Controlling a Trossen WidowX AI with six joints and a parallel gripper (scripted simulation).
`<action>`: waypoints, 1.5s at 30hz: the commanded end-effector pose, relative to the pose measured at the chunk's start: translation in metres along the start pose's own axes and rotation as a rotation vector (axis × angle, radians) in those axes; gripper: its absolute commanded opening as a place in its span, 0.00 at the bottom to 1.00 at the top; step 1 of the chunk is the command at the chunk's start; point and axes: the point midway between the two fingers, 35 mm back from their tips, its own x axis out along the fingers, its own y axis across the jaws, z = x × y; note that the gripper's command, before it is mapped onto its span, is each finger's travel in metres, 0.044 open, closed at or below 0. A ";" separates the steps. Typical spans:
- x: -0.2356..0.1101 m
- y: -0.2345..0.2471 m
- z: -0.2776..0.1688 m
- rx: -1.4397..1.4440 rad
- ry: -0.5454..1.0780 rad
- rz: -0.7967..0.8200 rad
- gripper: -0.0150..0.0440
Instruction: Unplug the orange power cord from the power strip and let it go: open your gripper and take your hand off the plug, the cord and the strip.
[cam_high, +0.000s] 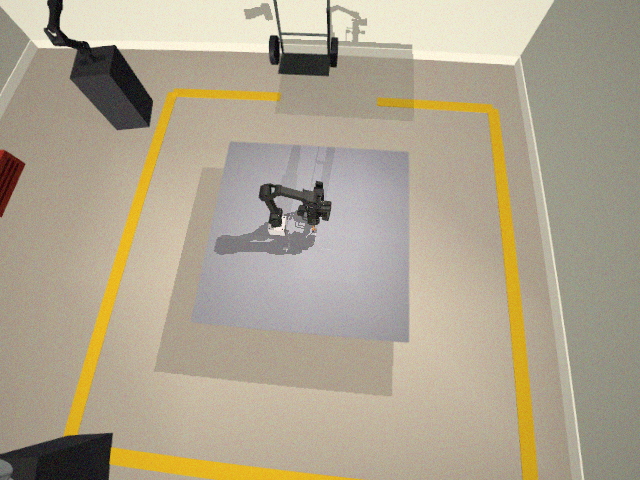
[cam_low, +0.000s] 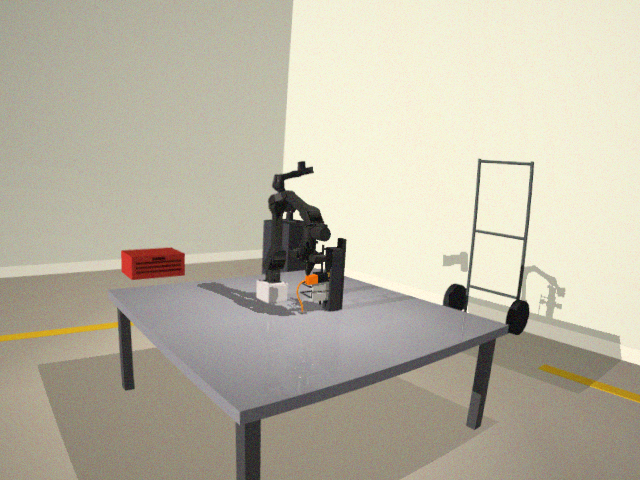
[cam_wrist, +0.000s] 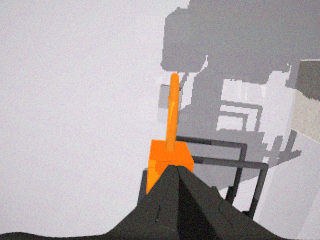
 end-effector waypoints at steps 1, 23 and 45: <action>0.001 0.000 0.008 -0.003 -0.002 -0.002 0.25; 0.000 -0.006 0.044 0.000 -0.007 -0.005 0.25; 0.001 -0.004 0.067 0.001 -0.009 -0.007 0.25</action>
